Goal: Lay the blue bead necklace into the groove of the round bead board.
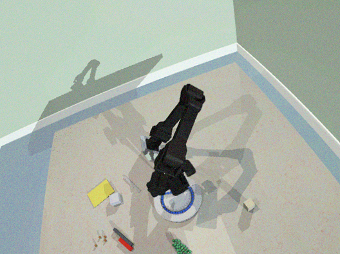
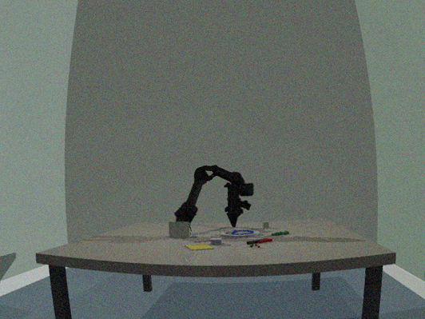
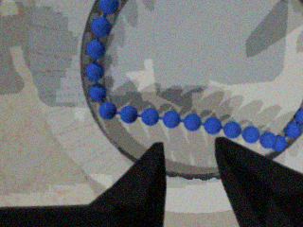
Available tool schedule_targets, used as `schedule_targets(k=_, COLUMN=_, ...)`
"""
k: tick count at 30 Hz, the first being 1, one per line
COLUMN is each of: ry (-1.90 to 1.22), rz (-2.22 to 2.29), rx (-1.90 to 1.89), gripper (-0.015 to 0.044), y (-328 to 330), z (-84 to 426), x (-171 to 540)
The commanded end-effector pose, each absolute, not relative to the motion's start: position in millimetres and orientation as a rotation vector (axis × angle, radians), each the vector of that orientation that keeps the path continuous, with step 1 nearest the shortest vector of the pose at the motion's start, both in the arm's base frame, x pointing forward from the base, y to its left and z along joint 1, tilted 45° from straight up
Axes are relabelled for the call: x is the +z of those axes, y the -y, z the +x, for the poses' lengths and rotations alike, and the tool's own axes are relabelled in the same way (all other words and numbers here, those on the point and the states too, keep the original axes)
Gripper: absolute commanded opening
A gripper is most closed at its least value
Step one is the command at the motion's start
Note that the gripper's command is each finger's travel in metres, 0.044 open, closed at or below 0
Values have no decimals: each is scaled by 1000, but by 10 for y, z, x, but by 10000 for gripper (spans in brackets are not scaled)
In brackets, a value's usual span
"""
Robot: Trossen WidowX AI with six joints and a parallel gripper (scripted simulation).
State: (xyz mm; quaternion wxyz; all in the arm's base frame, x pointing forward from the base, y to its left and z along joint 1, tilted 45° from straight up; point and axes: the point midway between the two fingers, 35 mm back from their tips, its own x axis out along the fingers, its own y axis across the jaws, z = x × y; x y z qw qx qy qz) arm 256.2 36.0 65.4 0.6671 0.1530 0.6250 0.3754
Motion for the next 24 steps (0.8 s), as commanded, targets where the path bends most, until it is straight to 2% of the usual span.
schedule_targets(k=1, ry=-904, rz=-312, rx=1359, gripper=120, y=-577, z=2570, x=1042)
schedule_targets(k=24, ry=-888, rz=-337, rx=1360, gripper=120, y=-637, z=2591, x=984)
